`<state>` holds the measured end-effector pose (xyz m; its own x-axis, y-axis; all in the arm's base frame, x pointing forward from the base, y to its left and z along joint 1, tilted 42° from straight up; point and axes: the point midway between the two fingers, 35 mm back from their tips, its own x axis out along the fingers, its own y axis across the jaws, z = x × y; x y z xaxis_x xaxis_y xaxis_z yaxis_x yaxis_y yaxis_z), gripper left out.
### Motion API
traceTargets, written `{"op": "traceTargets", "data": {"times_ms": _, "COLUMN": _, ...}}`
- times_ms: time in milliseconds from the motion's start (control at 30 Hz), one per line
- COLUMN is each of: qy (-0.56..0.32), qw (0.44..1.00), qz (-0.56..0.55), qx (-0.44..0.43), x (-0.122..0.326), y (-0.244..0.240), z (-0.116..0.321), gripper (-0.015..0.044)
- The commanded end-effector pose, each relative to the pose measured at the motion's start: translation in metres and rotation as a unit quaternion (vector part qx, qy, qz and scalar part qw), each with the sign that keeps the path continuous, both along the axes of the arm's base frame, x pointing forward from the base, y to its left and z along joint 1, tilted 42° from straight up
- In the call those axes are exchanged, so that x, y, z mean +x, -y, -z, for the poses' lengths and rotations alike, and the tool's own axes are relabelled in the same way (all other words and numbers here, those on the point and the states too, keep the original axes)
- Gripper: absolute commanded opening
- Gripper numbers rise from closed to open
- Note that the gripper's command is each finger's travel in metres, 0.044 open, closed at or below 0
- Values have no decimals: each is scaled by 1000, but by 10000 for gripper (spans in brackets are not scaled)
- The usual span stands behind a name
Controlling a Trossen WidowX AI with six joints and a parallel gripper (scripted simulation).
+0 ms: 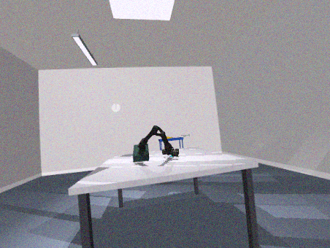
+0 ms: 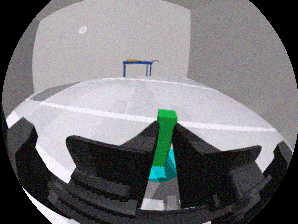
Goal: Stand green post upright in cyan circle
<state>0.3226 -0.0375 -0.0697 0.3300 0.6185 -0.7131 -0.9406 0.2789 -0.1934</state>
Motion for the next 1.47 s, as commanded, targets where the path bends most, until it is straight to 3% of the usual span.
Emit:
{"op": "traceTargets", "data": {"times_ms": 0, "qy": 3, "qw": 1000, "qz": -3, "qx": -2, "x": 1, "y": 0, "z": 1, "gripper": 22}}
{"op": "traceTargets", "data": {"times_ms": 100, "qy": 3, "qw": 1000, "qz": -3, "qx": -2, "x": 1, "y": 0, "z": 1, "gripper": 22}}
{"op": "traceTargets", "data": {"times_ms": 600, "qy": 3, "qw": 1000, "qz": -3, "qx": -2, "x": 1, "y": 0, "z": 1, "gripper": 400}}
{"op": "traceTargets", "data": {"times_ms": 1200, "qy": 7, "qw": 1000, "qz": -6, "qx": 0, "x": 3, "y": -60, "z": -67, "gripper": 400}}
{"op": "traceTargets", "data": {"times_ms": 1333, "qy": -75, "qw": 996, "qz": 6, "qx": -48, "x": 4, "y": -70, "z": -54, "gripper": 400}}
{"op": "traceTargets", "data": {"times_ms": 1433, "qy": -174, "qw": 974, "qz": 27, "qx": -139, "x": 2, "y": -82, "z": -40, "gripper": 400}}
